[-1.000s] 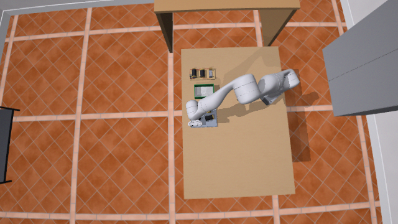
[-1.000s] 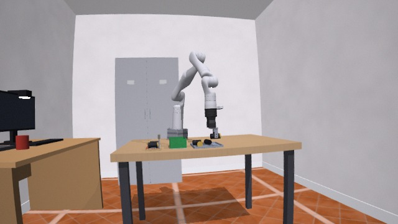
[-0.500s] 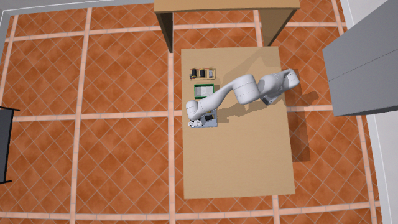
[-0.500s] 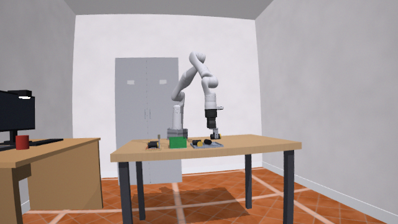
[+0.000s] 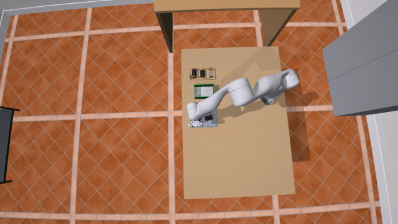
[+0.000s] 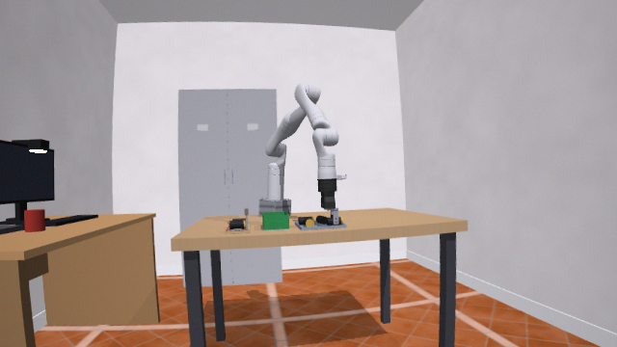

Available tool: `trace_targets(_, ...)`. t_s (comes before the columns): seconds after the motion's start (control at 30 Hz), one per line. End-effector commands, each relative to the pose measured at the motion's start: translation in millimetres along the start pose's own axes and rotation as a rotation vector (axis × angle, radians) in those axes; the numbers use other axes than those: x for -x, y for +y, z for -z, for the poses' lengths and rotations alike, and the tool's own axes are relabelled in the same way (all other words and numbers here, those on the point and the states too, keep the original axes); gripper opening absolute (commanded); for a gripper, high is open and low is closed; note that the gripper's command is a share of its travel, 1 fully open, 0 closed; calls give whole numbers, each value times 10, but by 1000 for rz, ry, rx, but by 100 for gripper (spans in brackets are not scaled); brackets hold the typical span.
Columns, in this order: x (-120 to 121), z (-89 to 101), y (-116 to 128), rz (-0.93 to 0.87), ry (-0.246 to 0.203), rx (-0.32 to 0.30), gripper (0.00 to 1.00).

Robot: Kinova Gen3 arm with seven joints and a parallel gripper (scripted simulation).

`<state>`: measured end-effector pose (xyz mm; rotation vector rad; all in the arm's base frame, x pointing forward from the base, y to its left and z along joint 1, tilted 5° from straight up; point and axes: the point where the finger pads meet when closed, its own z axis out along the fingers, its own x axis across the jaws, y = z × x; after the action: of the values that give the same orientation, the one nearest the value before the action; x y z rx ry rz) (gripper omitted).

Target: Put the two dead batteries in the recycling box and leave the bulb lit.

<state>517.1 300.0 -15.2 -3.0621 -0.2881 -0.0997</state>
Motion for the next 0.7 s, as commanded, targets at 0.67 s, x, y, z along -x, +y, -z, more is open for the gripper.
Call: trace_targets(0.67, 1, -16, 5, -1, -1, 1, 90)
